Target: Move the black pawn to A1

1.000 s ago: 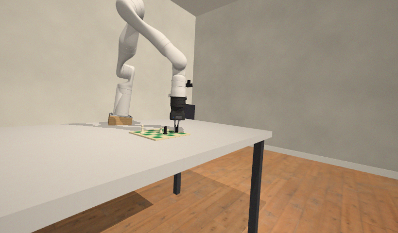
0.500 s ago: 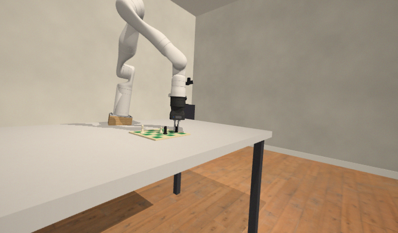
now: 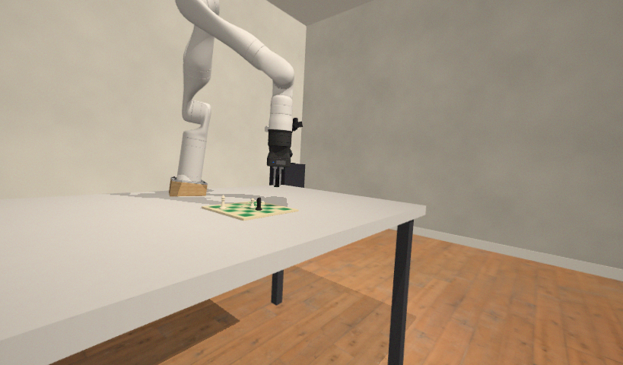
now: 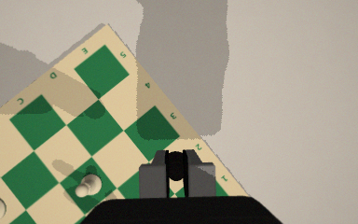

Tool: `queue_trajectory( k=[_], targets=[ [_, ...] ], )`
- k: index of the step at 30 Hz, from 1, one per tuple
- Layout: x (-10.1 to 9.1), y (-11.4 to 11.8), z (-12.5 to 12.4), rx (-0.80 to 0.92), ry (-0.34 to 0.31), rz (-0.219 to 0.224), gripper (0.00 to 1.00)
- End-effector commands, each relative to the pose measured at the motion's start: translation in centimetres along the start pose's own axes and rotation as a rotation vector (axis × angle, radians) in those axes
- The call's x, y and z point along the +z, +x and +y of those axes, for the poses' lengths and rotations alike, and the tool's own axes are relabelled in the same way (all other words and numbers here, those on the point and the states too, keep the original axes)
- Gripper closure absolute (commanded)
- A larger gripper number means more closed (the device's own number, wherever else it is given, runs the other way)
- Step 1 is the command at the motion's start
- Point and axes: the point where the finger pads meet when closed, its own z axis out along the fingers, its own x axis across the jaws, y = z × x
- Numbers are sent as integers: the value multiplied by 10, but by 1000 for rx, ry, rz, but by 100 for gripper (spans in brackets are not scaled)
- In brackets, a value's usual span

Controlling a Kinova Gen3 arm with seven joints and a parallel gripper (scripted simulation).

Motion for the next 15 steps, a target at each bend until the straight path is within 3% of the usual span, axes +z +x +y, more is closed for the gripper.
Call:
queue_trajectory(
  k=[1,15],
  targets=[
    [-22,-1,11,14,-29,9,100],
    [-32,-1,11,14,-29,9,100]
  ],
)
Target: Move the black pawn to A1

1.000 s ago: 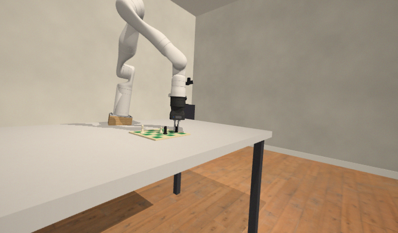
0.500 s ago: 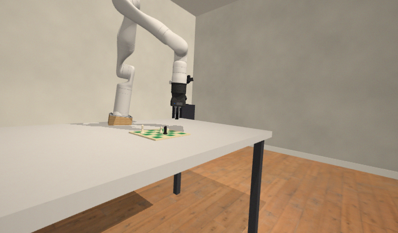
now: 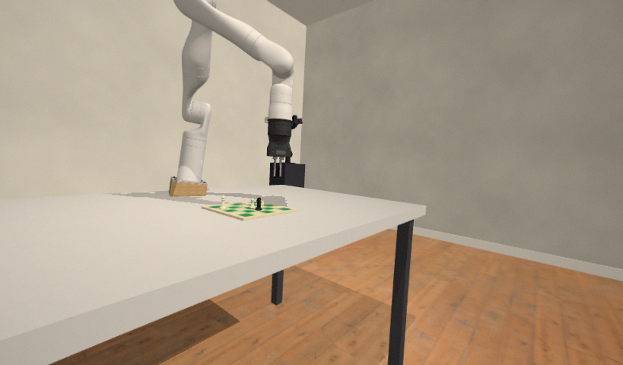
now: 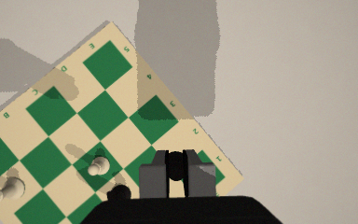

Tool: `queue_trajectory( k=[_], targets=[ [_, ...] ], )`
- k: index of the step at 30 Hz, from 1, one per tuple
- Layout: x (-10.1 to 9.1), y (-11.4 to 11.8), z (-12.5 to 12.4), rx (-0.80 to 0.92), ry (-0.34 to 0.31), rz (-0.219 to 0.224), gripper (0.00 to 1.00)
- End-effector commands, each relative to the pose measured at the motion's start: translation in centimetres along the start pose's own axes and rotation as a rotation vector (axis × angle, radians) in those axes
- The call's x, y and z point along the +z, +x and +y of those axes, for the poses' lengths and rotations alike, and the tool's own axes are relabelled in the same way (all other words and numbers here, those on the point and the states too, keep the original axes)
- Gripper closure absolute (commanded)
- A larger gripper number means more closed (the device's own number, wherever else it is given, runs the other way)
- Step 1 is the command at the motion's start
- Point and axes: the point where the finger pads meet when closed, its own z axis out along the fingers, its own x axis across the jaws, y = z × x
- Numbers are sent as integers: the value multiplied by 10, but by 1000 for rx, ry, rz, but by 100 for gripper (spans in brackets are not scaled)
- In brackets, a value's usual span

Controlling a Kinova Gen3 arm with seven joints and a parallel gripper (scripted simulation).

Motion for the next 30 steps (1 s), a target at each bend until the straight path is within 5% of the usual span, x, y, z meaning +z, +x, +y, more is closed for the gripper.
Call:
queue_trajectory(
  k=[1,6,10,15,30],
  targets=[
    [-1,0,1,1,-2,1,100],
    [-1,-10,20,16,-3,1,100],
    [-2,-52,81,66,-3,2,100],
    [-2,-89,121,103,-2,1,100],
    [-2,-92,123,105,-2,1,100]
  ],
)
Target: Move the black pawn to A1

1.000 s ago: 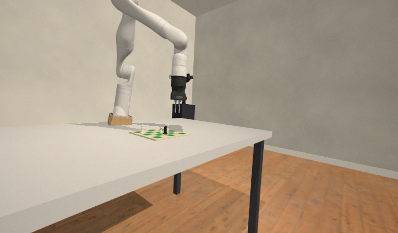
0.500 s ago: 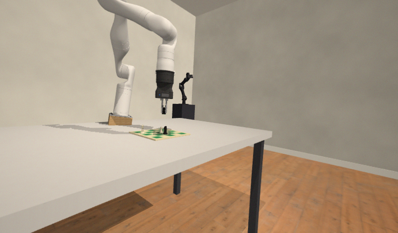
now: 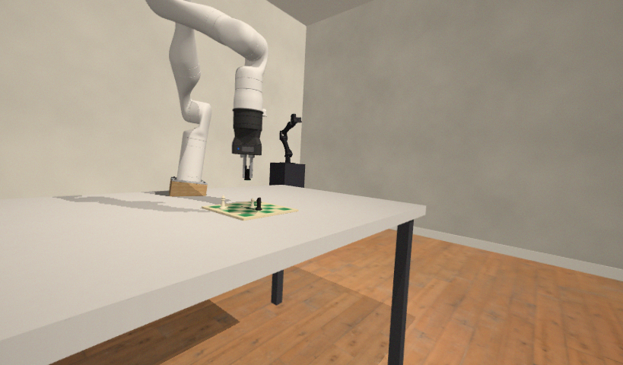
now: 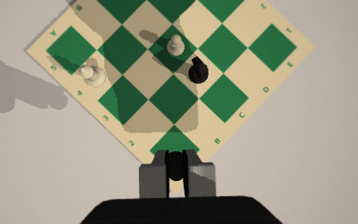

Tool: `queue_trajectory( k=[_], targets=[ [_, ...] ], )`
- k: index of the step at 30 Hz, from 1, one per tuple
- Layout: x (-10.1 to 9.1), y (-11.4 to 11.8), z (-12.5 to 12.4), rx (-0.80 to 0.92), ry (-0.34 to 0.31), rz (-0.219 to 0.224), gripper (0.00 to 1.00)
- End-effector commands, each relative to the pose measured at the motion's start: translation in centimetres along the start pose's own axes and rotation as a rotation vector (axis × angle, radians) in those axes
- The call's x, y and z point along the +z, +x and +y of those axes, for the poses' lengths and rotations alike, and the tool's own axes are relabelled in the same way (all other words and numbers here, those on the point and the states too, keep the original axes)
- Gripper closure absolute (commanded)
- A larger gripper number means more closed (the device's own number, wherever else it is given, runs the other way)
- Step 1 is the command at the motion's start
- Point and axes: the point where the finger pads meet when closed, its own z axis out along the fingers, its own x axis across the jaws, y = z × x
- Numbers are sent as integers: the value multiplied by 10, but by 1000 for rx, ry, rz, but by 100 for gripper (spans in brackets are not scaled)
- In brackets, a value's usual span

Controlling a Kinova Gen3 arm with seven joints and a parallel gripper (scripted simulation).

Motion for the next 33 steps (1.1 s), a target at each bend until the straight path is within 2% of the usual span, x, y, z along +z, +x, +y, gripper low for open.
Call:
queue_trajectory(
  k=[1,10,25,33],
  targets=[
    [0,0,0,0,-2,1,100],
    [11,0,1,0,-2,1,100],
    [78,0,1,0,-2,1,100],
    [93,0,1,0,-2,1,100]
  ],
)
